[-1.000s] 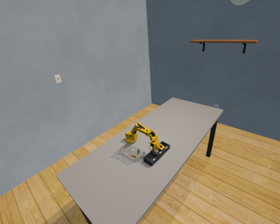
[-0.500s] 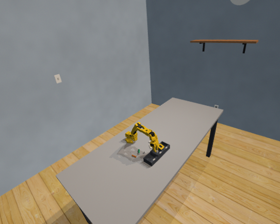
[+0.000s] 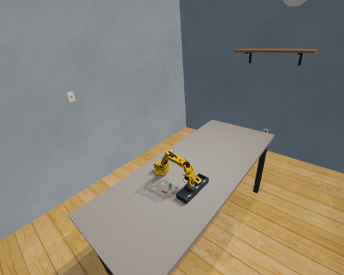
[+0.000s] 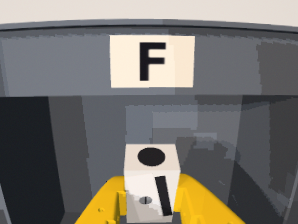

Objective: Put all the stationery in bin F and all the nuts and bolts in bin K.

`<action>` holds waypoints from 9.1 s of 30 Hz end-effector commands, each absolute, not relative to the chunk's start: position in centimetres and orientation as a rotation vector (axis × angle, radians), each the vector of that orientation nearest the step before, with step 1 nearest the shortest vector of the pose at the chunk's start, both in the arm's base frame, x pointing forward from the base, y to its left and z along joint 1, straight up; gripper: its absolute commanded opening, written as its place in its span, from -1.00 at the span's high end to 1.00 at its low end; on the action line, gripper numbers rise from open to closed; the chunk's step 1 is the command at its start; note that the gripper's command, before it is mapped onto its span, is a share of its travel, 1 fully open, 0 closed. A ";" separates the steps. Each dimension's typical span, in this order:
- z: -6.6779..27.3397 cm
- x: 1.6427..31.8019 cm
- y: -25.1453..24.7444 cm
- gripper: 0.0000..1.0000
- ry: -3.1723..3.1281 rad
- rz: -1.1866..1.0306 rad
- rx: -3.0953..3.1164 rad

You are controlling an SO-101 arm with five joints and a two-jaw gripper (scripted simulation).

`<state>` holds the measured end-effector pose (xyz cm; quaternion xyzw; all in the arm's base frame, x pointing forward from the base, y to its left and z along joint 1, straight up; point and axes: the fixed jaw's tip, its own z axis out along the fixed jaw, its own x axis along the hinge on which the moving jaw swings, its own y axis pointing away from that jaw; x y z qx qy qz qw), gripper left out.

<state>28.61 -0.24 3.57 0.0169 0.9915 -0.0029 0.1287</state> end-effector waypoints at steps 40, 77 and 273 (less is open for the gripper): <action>3.6 29.4 -0.1 1.00 2.808 -0.005 0.050; 3.5 29.4 -0.1 0.67 2.808 -0.005 0.050; 1.0 19.5 -5.0 0.56 3.122 -0.009 -0.037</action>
